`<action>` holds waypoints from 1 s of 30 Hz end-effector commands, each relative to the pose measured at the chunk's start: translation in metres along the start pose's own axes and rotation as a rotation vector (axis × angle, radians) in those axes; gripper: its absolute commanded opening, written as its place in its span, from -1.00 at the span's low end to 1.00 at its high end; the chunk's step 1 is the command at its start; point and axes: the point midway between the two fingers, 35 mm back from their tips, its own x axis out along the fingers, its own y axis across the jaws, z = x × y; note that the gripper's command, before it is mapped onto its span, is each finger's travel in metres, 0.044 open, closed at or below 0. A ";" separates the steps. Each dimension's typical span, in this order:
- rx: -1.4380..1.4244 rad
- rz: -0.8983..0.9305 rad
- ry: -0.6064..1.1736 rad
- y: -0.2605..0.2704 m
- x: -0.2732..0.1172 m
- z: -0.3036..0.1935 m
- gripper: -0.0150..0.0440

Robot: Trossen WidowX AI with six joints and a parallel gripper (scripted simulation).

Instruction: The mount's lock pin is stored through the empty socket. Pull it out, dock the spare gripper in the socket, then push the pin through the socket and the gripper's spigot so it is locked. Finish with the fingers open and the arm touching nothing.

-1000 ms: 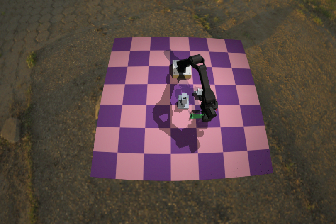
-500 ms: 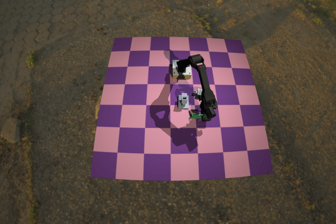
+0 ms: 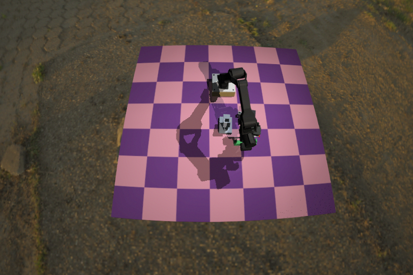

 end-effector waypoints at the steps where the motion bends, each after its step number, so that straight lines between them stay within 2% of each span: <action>1: -0.001 -0.010 0.000 -0.004 -0.007 -0.006 -0.49; 30: -0.002 -0.012 -0.003 -0.008 0.033 -0.012 -0.49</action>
